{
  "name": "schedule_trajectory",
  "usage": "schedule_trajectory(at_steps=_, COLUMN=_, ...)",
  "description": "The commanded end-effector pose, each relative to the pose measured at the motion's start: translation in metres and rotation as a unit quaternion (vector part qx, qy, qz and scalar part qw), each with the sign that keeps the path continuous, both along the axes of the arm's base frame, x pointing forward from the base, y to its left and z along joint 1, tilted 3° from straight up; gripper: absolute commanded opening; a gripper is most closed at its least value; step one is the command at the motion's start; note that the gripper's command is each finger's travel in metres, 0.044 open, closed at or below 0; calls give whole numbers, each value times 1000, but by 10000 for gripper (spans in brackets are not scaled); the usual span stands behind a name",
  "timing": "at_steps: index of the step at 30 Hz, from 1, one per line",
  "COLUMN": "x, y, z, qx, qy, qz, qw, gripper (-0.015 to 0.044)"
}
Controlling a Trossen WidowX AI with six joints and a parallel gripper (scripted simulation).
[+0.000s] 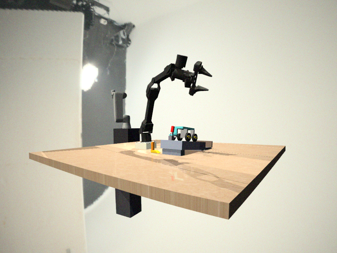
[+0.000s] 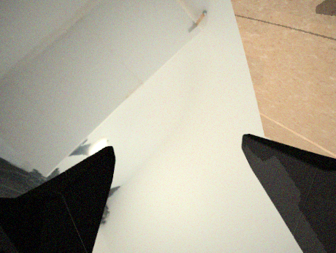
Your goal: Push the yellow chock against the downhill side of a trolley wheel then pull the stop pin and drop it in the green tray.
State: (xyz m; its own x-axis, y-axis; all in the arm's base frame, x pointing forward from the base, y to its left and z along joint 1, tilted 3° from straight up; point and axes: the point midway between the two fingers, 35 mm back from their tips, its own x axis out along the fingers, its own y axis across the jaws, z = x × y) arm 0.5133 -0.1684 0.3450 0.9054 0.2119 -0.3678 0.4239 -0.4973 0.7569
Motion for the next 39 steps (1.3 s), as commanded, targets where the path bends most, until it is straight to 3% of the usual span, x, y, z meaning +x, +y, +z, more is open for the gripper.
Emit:
schedule_trajectory(at_steps=1, x=-1, y=0, z=-1, qx=-1, qy=2, qz=-1, qw=1000, gripper=374)
schedule_trajectory(at_steps=8, x=-34, y=-17, z=-40, qx=-35, qy=75, qz=-36, qw=996, gripper=190)
schedule_trajectory(at_steps=22, x=-134, y=-31, z=-126, qx=-107, qy=256, qz=-65, qw=958, gripper=190)
schedule_trajectory(at_steps=39, x=-282, y=-7, z=-210, qx=-162, qy=473, qz=-4, qw=866, gripper=190)
